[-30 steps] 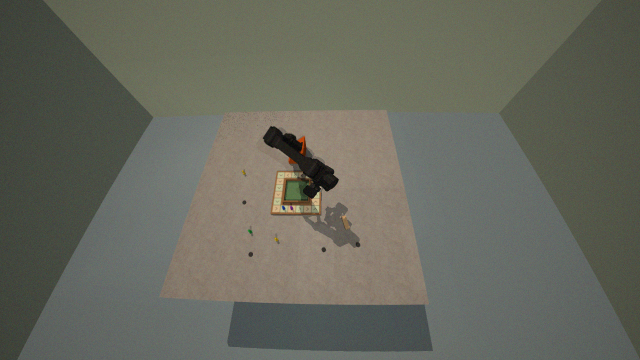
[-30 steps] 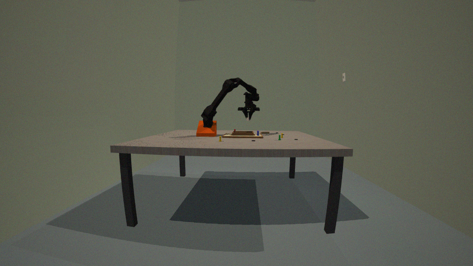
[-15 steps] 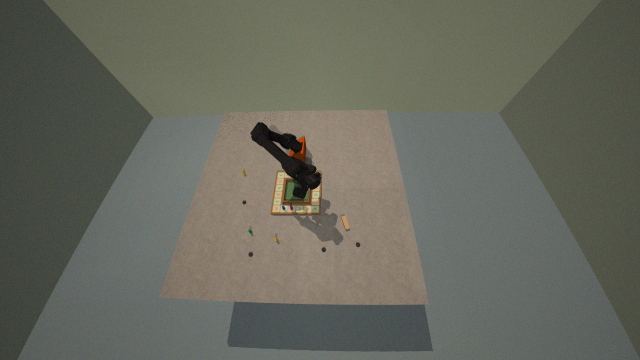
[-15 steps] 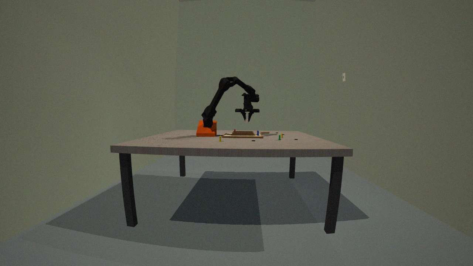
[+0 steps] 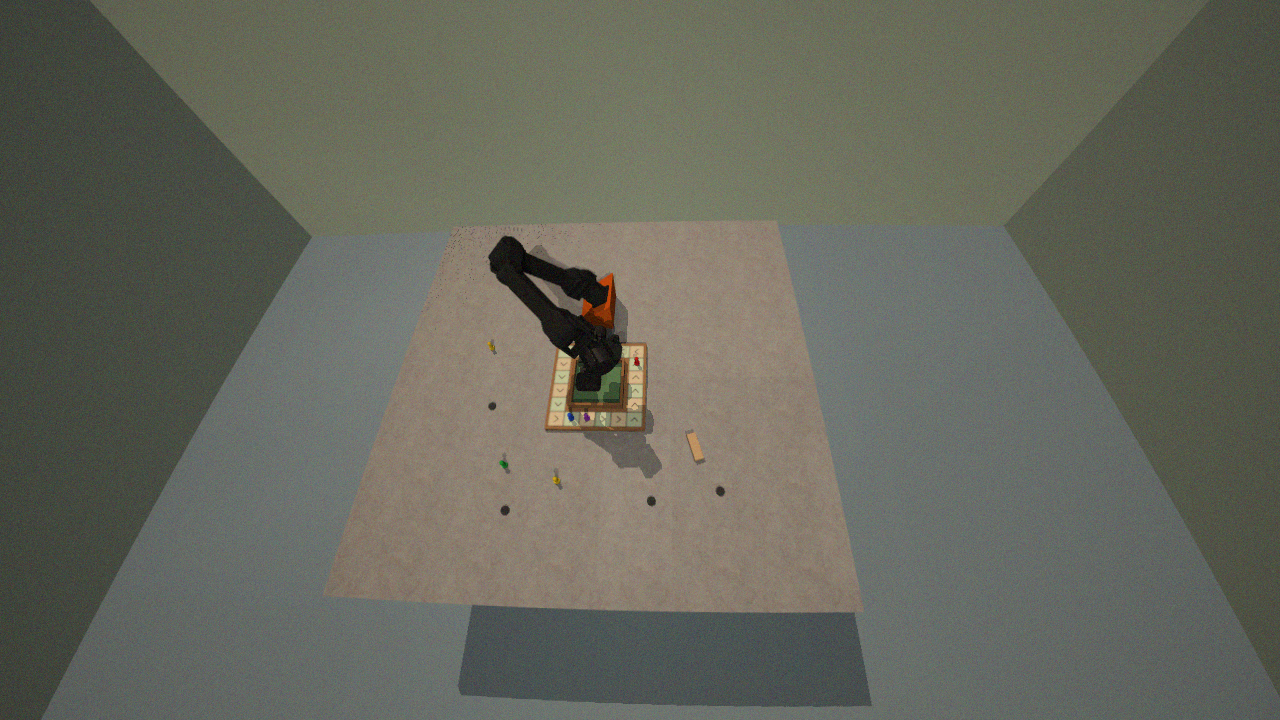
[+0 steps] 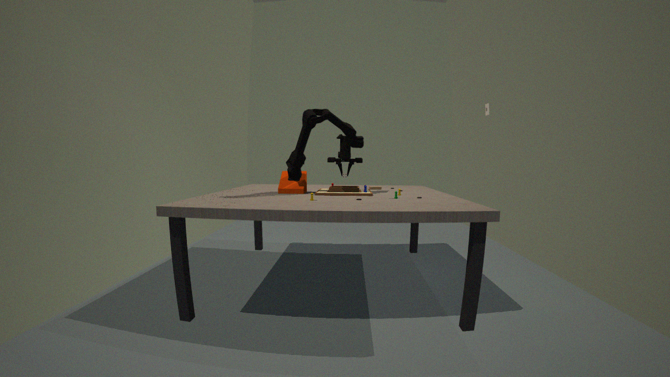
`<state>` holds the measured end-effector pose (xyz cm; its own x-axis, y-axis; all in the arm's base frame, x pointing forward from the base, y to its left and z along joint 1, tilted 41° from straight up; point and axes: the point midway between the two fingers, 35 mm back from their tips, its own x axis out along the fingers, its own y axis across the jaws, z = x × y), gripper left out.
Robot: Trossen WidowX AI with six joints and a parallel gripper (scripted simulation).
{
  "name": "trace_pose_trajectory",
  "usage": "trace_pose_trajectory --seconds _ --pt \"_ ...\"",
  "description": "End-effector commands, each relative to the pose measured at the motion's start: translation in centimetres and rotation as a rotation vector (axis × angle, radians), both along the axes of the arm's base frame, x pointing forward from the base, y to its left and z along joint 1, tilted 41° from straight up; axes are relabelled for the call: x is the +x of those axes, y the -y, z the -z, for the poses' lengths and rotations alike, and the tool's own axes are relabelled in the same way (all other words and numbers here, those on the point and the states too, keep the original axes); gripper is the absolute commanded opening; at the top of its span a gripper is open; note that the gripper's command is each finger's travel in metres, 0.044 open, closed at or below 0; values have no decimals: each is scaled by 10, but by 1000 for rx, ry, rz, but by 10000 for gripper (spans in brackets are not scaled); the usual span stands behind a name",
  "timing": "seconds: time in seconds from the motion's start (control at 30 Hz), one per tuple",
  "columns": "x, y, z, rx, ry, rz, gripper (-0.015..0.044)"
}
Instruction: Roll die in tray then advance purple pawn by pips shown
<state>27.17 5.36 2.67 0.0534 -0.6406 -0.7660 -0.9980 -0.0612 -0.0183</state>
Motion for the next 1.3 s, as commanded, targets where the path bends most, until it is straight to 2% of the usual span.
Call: trace_pose_trajectory --seconds 0.0,0.1,0.5,0.93,1.07,1.27 --pt "-2 4 -2 -5 -11 -29 0" --pt "-4 5 0 38 -31 -15 0" --pt "-11 10 12 415 -129 35 0" --pt "-11 12 13 821 -81 -31 0" --pt "-11 12 11 840 -75 -37 0" --pt "0 5 -38 840 -74 -38 0"
